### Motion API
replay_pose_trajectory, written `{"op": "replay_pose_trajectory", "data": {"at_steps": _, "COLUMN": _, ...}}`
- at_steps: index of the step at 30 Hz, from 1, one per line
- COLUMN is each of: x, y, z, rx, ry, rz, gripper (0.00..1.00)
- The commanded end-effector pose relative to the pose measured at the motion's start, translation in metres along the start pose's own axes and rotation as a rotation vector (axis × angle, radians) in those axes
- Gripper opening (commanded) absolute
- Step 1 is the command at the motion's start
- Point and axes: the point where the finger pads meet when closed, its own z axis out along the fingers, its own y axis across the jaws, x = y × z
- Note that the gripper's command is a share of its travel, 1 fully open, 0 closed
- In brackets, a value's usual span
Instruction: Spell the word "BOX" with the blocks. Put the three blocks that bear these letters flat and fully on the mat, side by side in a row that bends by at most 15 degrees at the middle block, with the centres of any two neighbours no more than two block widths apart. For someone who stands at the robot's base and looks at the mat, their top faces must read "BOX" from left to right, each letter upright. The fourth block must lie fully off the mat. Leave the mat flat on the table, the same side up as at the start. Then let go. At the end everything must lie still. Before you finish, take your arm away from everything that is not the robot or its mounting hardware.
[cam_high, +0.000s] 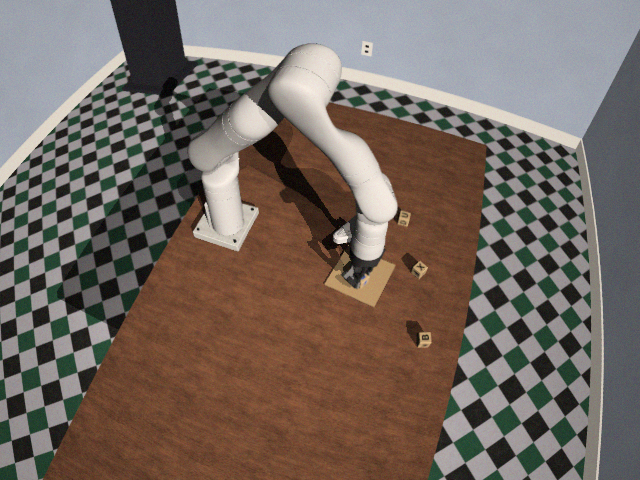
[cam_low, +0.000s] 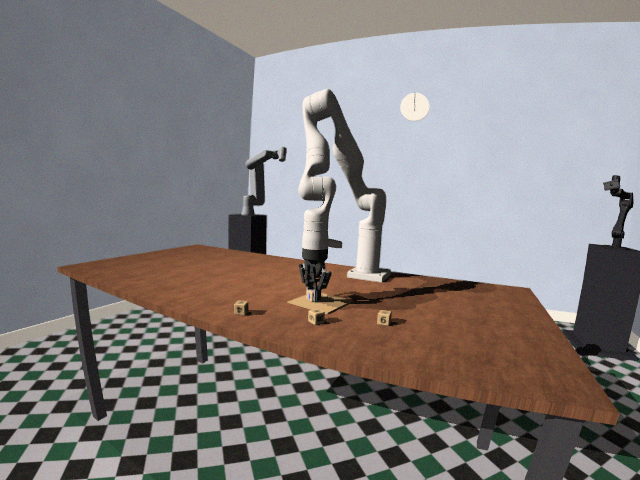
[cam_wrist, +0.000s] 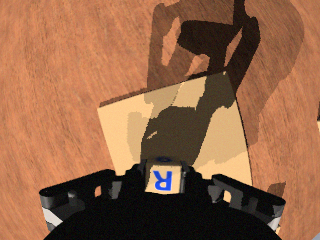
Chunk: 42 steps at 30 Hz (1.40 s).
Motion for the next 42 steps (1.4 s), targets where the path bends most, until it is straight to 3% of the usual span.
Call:
{"op": "replay_pose_trajectory", "data": {"at_steps": 1, "x": 0.0, "y": 0.0, "z": 0.0, "rx": 0.0, "ry": -0.001, "rz": 0.0, "gripper": 0.26}}
{"op": "replay_pose_trajectory", "data": {"at_steps": 9, "x": 0.0, "y": 0.0, "z": -0.002, "rx": 0.0, "ry": -0.001, "rz": 0.0, "gripper": 0.26}}
{"op": "replay_pose_trajectory", "data": {"at_steps": 16, "x": 0.0, "y": 0.0, "z": -0.029, "rx": 0.0, "ry": -0.001, "rz": 0.0, "gripper": 0.26}}
{"op": "replay_pose_trajectory", "data": {"at_steps": 18, "x": 0.0, "y": 0.0, "z": -0.029, "rx": 0.0, "ry": -0.001, "rz": 0.0, "gripper": 0.26}}
{"op": "replay_pose_trajectory", "data": {"at_steps": 30, "x": 0.0, "y": 0.0, "z": -0.094, "rx": 0.0, "ry": -0.001, "rz": 0.0, "gripper": 0.26}}
{"op": "replay_pose_trajectory", "data": {"at_steps": 42, "x": 0.0, "y": 0.0, "z": -0.1, "rx": 0.0, "ry": -0.001, "rz": 0.0, "gripper": 0.26}}
